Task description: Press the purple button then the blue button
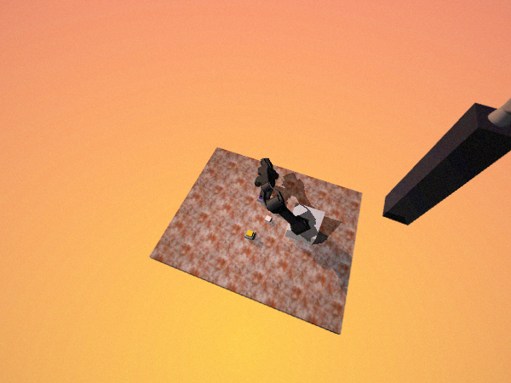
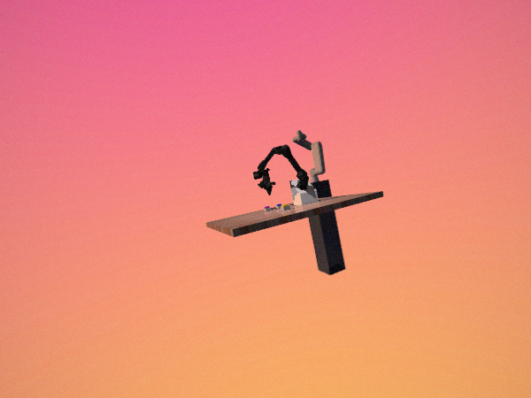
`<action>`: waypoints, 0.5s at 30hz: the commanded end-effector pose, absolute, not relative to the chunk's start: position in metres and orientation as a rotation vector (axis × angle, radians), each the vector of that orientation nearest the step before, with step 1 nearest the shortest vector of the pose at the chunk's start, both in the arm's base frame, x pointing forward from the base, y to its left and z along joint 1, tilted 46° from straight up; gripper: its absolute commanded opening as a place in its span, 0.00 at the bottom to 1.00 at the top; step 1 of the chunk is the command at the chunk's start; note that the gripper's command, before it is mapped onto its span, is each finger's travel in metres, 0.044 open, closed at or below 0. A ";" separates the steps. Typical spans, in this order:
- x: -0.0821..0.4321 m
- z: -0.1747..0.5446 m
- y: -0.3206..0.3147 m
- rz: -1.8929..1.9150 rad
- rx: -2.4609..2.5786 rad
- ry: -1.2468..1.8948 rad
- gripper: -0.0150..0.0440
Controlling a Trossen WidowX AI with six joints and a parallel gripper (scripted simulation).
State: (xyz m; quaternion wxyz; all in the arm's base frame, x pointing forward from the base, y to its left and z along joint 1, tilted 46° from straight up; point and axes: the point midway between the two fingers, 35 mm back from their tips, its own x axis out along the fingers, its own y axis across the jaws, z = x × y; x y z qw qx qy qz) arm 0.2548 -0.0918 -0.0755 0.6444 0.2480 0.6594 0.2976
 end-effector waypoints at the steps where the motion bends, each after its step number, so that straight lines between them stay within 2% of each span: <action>1: 0.214 -0.063 -0.085 0.670 0.563 1.496 0.29; 8: 0.198 -0.062 -0.077 0.671 0.564 1.497 0.29; 12: 0.196 -0.101 -0.038 0.673 0.566 1.496 0.29; 15: 0.196 -0.103 -0.035 0.673 0.566 1.496 0.29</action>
